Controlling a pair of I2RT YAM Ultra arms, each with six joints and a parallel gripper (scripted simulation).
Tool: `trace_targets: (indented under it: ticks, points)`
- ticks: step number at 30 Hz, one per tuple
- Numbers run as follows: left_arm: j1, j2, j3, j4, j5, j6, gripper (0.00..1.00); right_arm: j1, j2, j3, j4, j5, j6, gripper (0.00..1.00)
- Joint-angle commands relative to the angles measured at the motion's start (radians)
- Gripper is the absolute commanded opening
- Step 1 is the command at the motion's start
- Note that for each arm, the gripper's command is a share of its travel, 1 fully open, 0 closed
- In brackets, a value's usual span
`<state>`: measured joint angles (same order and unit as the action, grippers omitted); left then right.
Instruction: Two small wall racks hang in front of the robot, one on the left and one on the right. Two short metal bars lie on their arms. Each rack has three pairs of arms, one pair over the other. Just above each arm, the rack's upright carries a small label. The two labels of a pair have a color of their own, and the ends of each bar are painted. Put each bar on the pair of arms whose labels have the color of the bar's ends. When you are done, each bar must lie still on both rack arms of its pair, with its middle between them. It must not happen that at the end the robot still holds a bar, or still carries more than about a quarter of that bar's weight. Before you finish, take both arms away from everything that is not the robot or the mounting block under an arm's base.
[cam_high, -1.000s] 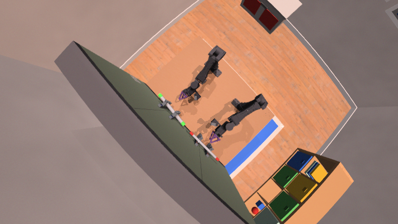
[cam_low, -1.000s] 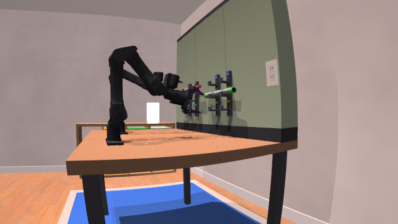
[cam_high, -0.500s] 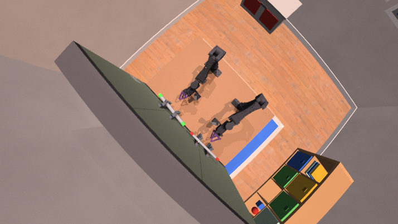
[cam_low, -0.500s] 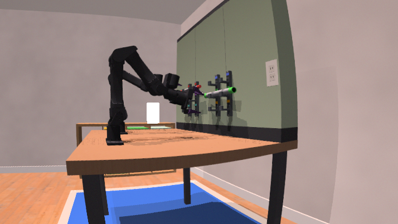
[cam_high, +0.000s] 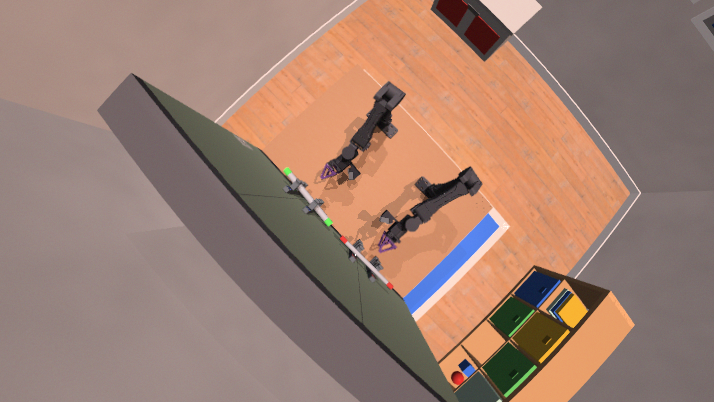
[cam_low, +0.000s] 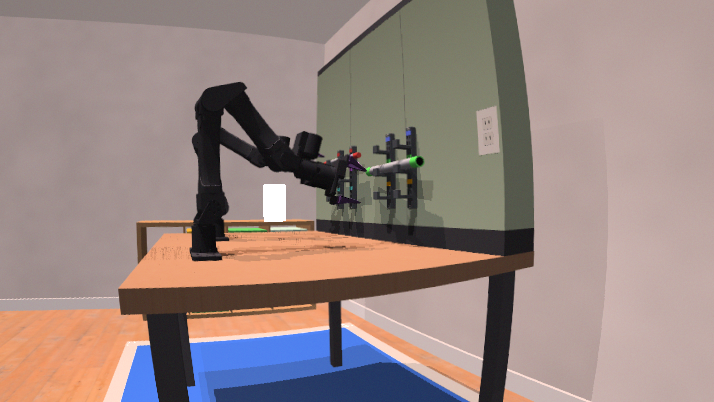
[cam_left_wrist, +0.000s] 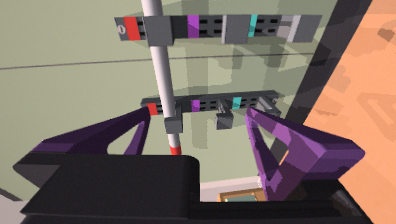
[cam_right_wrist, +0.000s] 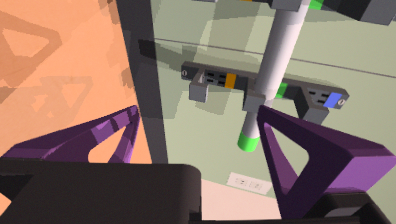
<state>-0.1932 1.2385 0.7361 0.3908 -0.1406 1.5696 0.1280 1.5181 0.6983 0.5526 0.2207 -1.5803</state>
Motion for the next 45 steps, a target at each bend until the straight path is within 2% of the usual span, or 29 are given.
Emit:
trace_targets:
  ticks: [1, 45]
  points:
    - [-0.010, -0.037, -0.006, 0.048, -0.006, -0.003, 1.00, 0.007, -0.034, 0.007, -0.002, 0.007, 0.013, 1.00]
    - [-0.021, -0.097, -0.189, 0.171, -0.021, -0.003, 1.00, 0.007, -0.034, 0.007, -0.011, 0.011, 0.013, 1.00]
